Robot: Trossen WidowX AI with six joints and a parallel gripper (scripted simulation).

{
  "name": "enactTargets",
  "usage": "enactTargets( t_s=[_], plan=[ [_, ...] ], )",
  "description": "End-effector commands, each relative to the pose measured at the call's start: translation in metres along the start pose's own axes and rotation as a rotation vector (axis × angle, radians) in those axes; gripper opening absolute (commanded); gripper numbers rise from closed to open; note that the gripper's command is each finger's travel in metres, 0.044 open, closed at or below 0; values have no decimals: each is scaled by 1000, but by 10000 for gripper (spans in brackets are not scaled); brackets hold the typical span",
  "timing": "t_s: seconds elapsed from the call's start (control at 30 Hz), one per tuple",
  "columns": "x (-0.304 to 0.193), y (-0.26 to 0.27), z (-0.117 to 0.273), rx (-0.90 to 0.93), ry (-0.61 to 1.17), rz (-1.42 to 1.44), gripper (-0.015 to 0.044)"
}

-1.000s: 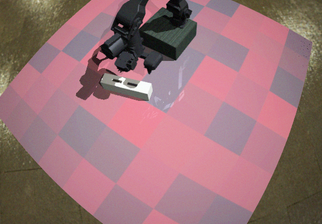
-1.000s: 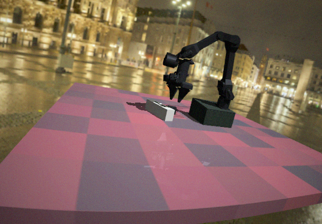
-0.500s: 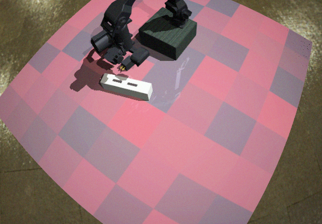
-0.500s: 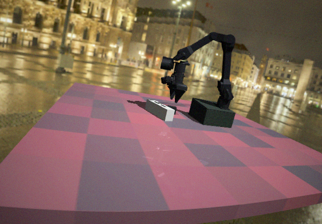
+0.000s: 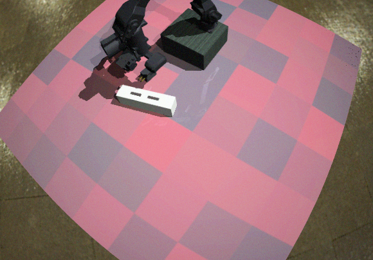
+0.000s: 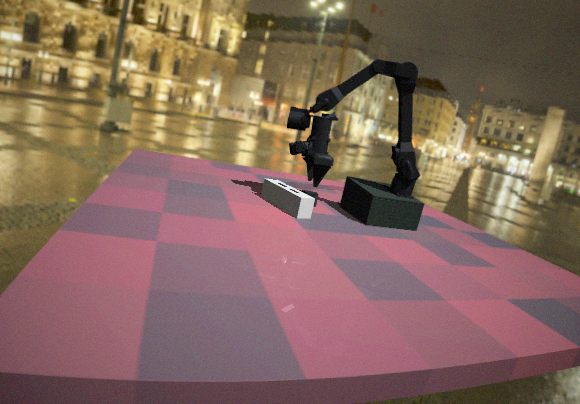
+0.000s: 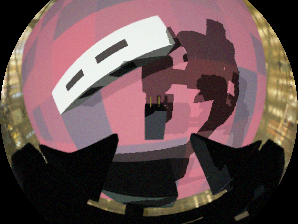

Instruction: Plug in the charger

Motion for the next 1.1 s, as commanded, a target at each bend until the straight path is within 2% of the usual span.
enactTargets(
  t_s=[0.0, 1.07],
  plan=[
    [0, -2, -9, -4, 9, 1, 440],
    [2, -1, -56, -3, 9, 1, 440]
  ],
)
Point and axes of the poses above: the point midway between the two fingers, 35 mm back from their tips, its own z axis back along the fingers, its own y axis across the jaws, x = y × z, the point moved 7 cm from there along z, back along the fingers, and after that the axes turned 12 degrees about -z, right-handed, at the moved point
